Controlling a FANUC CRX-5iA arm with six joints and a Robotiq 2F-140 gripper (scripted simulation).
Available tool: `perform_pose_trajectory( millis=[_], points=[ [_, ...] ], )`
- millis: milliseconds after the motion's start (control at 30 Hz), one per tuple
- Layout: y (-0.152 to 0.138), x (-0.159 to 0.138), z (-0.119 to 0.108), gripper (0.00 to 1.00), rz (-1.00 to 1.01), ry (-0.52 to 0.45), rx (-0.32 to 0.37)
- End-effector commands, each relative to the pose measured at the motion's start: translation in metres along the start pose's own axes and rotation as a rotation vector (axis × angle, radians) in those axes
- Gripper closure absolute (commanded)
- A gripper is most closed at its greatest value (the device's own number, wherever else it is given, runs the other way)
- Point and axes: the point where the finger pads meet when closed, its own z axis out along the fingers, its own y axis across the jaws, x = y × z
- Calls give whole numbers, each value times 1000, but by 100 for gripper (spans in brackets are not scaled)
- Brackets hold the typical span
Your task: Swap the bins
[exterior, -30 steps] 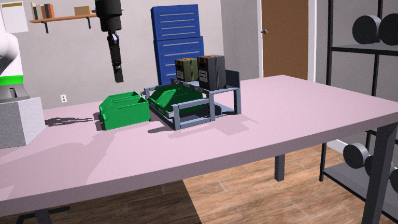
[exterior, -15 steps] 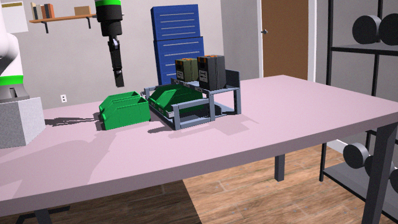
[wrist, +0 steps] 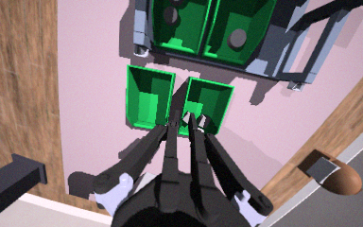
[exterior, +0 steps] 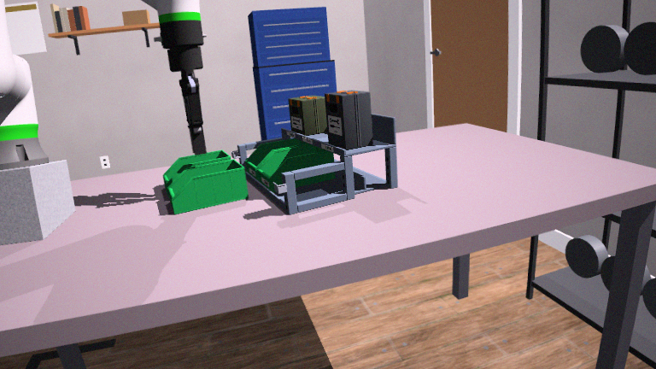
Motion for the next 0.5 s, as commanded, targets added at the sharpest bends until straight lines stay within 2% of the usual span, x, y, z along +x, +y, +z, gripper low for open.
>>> perform_pose_trajectory(
  millis=[0, 467],
  points=[
    [0, 1, 5, 76, 0, 2, 0],
    [0, 1, 18, 76, 0, 2, 0]
  ],
)
